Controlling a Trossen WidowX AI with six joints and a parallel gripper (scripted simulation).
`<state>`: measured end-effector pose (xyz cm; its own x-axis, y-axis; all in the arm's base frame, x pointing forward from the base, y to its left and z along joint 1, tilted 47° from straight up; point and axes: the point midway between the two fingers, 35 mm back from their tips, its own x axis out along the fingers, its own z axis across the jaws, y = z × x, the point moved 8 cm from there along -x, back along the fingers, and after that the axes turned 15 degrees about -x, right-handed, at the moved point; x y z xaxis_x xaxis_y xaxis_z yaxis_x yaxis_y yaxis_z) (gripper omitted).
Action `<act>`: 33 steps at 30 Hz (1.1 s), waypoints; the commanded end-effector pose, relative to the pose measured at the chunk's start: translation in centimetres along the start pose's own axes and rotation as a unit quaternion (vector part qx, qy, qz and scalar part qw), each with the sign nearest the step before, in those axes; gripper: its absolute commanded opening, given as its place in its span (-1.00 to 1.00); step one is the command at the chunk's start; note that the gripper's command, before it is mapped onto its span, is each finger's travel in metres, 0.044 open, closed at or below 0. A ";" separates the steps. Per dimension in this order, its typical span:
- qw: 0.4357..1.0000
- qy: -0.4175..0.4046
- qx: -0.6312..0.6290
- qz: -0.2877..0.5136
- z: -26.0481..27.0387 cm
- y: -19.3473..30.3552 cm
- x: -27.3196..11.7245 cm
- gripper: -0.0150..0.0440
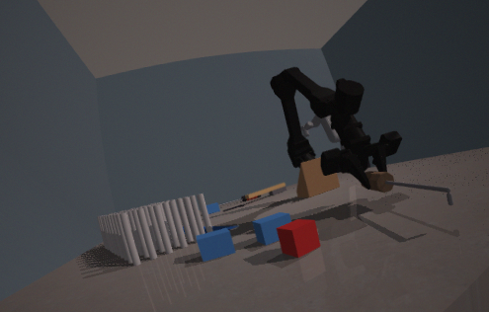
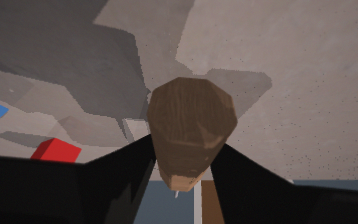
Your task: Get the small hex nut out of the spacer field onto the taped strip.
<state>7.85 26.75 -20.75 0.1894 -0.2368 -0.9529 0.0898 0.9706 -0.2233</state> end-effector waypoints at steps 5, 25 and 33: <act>1.000 -0.003 -0.001 0.004 -0.1 -0.5 0.5 -0.49; 1.000 0.000 0.000 0.000 -0.3 -1.5 1.5 0.13; 1.000 0.000 0.000 0.000 -0.3 -1.5 1.5 0.84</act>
<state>7.68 24.90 -21.87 0.1895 -0.2382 -0.9525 0.0898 0.9703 -0.2248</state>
